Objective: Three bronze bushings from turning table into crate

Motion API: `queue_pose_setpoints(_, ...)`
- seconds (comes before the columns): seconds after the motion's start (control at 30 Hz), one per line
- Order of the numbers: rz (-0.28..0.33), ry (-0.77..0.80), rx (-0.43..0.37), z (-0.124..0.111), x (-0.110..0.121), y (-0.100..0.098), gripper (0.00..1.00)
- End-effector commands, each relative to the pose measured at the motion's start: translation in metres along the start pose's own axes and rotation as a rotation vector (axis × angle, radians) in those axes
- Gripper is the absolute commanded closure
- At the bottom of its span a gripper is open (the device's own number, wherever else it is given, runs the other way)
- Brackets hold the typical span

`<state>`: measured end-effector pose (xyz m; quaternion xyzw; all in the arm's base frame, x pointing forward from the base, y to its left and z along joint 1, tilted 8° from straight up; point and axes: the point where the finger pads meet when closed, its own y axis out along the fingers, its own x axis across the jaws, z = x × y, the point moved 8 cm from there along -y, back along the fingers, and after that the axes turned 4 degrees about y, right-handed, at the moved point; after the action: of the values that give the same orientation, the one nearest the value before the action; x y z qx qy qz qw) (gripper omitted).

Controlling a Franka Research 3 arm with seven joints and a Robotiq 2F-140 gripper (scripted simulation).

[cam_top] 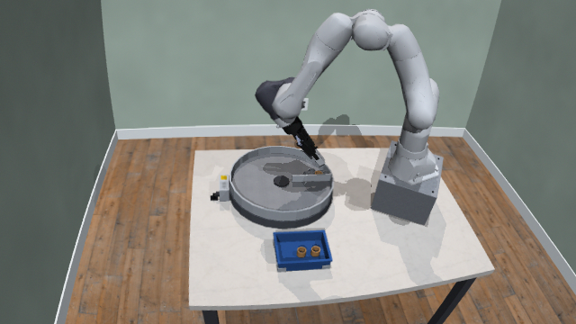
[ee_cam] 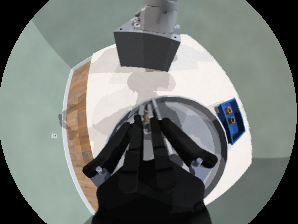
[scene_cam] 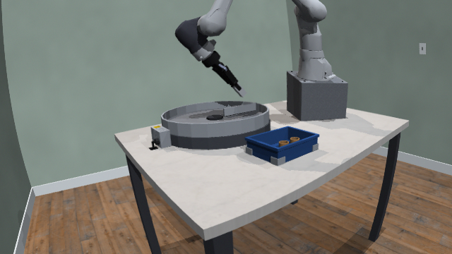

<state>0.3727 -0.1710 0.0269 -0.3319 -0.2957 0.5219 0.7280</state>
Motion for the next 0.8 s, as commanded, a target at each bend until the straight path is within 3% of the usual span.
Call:
queue_pose_setpoints(0.0,-0.003,-0.004,0.001,0.001,0.001,0.0,0.94)
queue_pose_setpoints(0.47,-0.003,-0.004,0.001,-0.014,0.002,0.017,0.94)
queue_pose_setpoints(0.77,-0.003,-0.004,0.001,-0.014,0.002,0.017,0.94)
